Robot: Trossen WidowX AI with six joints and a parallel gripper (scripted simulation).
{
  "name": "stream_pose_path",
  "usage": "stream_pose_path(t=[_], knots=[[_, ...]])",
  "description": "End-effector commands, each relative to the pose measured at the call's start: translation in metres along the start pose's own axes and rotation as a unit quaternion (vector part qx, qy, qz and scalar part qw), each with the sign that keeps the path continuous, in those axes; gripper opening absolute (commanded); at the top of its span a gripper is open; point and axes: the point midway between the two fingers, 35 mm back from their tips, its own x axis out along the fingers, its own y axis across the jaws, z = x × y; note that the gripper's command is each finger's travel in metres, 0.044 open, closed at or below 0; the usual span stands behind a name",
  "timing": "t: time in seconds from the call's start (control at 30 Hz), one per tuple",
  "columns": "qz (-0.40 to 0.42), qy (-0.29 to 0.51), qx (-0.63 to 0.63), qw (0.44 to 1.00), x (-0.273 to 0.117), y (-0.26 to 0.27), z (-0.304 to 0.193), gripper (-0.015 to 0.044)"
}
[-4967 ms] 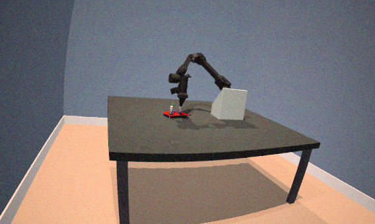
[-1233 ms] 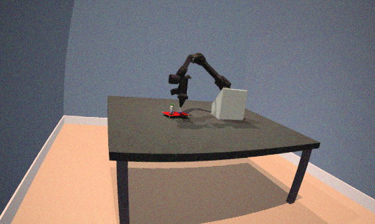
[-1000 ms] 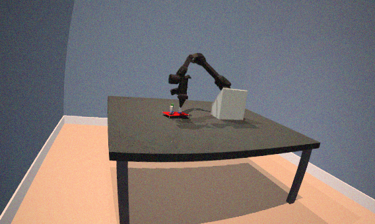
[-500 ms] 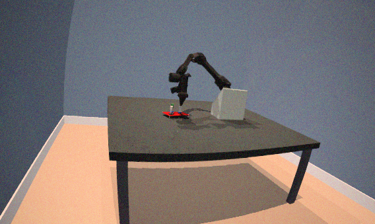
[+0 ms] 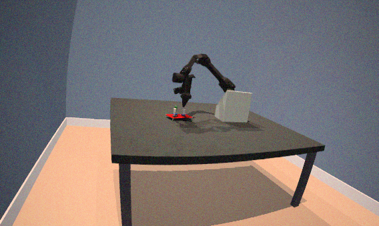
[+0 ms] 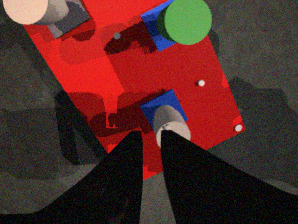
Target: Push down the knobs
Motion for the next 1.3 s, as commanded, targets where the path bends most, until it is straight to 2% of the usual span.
stream_pose_path(t=[0.0, 0.3, 0.63, 0.93, 1.27], knots=[[0.0, -0.005, 0.051, 0.999, -0.005, 0.005, 0.008, 0.0], [0.0, 0.0, 0.205, 0.979, -0.01, 0.014, 0.02, 0.0], [-0.002, 0.004, 0.37, 0.929, -0.017, 0.023, 0.033, 0.0], [-0.006, 0.007, 0.509, 0.861, -0.024, 0.032, 0.042, 0.0], [-0.011, 0.009, 0.649, 0.76, -0.03, 0.041, 0.052, 0.0]])
